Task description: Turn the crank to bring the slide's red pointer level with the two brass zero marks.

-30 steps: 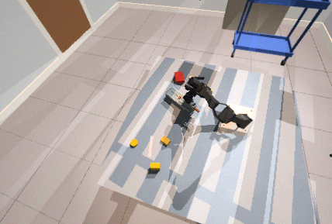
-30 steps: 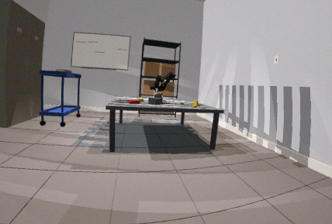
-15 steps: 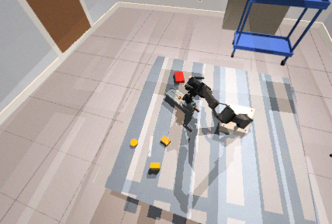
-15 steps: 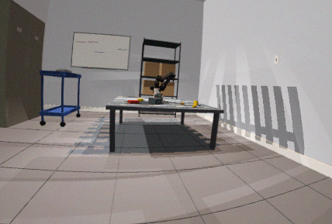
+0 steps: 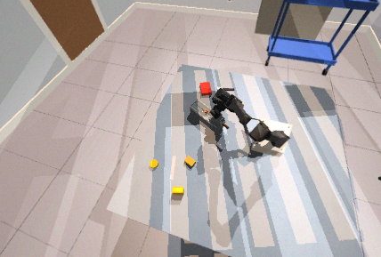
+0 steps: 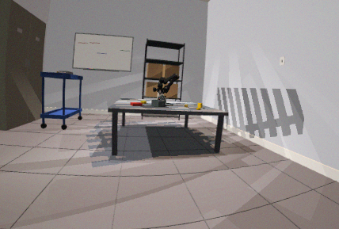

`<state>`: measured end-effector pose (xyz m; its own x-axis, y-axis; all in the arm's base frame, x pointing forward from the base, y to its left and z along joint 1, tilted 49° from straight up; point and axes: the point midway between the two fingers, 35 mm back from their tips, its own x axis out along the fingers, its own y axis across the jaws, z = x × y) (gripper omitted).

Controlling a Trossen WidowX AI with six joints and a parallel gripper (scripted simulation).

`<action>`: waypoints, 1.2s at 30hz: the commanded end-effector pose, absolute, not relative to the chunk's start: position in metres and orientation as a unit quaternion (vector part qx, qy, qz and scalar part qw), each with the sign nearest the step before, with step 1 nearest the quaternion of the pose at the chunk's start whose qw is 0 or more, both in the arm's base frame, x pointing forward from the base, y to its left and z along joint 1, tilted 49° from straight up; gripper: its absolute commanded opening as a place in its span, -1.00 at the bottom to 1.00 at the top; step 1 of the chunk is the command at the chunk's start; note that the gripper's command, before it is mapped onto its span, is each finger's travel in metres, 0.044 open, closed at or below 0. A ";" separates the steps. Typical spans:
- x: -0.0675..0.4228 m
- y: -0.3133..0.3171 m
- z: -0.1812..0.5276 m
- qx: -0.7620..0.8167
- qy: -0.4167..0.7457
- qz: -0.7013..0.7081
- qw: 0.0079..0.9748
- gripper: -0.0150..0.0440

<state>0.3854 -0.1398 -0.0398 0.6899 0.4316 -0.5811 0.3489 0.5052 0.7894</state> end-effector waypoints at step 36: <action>0.385 -0.140 -0.040 0.497 0.393 0.027 0.773 0.82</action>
<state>0.3855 -0.1397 -0.0396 0.6903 0.4329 -0.5797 0.3479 0.5040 0.7905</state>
